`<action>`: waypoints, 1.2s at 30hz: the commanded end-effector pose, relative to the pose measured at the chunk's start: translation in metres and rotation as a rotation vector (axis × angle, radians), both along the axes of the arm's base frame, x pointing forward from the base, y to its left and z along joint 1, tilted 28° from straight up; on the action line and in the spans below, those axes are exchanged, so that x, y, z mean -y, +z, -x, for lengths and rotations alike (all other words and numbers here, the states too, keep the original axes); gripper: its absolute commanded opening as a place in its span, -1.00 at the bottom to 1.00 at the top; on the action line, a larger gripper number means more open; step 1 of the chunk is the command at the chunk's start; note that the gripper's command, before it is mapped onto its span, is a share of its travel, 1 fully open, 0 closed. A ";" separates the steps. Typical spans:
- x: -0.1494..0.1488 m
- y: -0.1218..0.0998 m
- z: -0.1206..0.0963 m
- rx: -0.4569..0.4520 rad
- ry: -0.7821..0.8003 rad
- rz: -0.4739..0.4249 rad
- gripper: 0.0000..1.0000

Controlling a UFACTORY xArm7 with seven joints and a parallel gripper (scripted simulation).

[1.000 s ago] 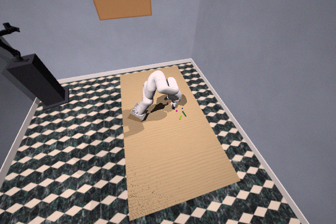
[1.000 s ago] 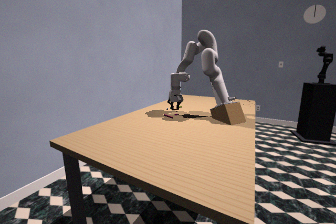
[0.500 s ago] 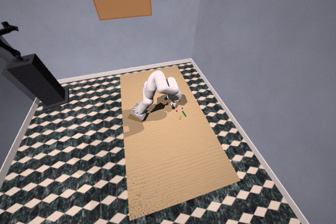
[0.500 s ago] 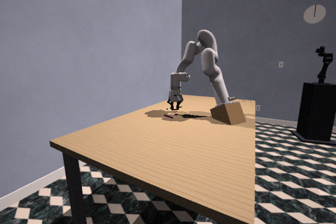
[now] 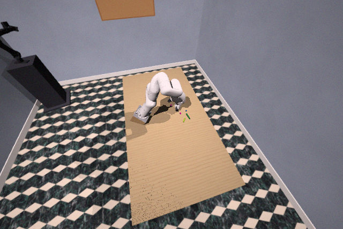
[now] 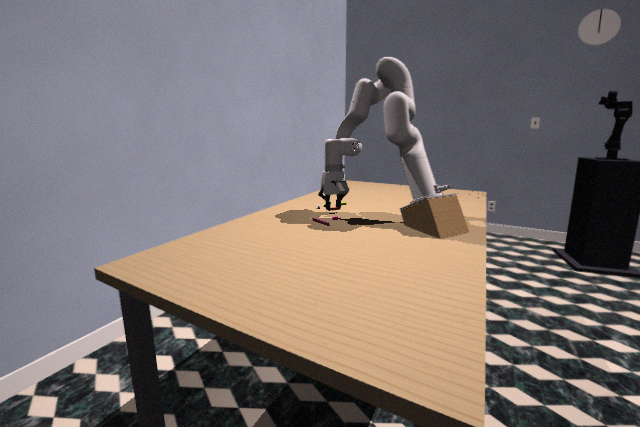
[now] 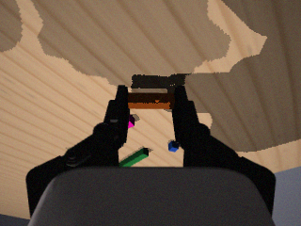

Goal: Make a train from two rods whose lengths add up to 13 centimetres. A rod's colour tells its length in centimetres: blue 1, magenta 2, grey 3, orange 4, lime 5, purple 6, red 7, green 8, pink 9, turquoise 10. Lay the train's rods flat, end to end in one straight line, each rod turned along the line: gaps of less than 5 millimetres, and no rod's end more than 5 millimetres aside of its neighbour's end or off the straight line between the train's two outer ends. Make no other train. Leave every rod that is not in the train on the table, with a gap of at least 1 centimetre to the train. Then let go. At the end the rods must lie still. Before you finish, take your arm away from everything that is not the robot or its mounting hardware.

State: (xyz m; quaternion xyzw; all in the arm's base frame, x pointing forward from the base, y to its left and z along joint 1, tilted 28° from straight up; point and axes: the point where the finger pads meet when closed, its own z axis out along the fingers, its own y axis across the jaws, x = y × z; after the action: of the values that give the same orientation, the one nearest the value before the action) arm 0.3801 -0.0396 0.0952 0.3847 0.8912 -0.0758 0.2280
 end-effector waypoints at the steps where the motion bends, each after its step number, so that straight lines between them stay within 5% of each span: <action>1: 0.000 0.001 -0.001 0.003 0.001 0.000 -0.24; 36: 0.003 -0.009 -0.005 0.003 0.001 0.000 -0.24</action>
State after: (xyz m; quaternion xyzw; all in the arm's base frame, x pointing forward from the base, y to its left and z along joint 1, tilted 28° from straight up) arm 0.3841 -0.0432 0.0850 0.3847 0.8912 -0.0758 0.2279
